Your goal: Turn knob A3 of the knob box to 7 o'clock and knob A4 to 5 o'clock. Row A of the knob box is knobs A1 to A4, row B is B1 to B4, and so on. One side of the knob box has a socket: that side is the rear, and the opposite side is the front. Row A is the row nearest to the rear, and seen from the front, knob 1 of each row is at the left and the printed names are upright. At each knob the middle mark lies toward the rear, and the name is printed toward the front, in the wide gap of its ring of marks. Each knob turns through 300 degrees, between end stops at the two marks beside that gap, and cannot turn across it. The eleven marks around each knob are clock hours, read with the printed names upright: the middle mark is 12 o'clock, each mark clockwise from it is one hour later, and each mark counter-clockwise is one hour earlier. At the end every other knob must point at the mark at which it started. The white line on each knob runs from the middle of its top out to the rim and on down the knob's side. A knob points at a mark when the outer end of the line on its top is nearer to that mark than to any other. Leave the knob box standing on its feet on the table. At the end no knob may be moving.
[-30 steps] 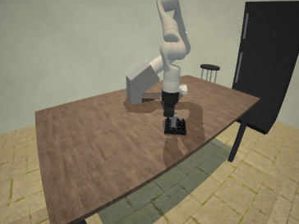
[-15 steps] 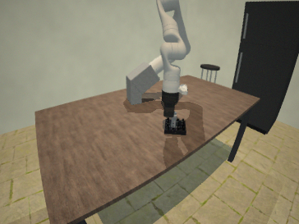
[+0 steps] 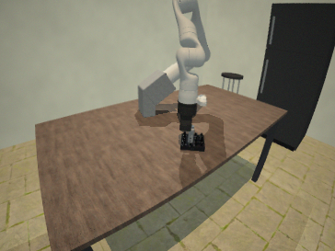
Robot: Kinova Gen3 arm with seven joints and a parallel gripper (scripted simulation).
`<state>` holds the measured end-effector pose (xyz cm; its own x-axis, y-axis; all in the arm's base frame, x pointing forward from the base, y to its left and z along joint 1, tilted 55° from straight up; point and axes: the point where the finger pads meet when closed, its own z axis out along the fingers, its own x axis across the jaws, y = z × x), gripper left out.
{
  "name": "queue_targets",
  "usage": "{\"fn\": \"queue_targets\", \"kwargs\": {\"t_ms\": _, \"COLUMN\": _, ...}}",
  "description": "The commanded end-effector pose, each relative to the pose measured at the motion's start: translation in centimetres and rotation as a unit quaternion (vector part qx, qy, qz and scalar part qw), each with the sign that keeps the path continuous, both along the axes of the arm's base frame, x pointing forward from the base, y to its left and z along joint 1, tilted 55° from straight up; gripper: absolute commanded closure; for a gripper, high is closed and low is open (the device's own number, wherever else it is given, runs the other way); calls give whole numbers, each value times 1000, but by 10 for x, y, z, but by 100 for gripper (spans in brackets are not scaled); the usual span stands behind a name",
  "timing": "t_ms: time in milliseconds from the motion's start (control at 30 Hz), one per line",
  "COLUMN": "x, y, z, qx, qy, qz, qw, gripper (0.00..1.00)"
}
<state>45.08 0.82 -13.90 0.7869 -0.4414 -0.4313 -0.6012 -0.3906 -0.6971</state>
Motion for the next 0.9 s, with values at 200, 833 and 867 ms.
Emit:
{"fn": "queue_targets", "kwargs": {"t_ms": 200, "x": 0, "y": -1, "z": 0, "qx": -1, "qy": 0, "qz": -1, "qw": 1000, "gripper": 54}}
{"fn": "queue_targets", "kwargs": {"t_ms": 833, "x": 1, "y": 4, "z": -3, "qx": -1, "qy": 0, "qz": -1, "qw": 1000, "gripper": 54}}
{"fn": "queue_targets", "kwargs": {"t_ms": 867, "x": 1, "y": 4, "z": -4, "qx": -1, "qy": 0, "qz": -1, "qw": 1000, "gripper": 54}}
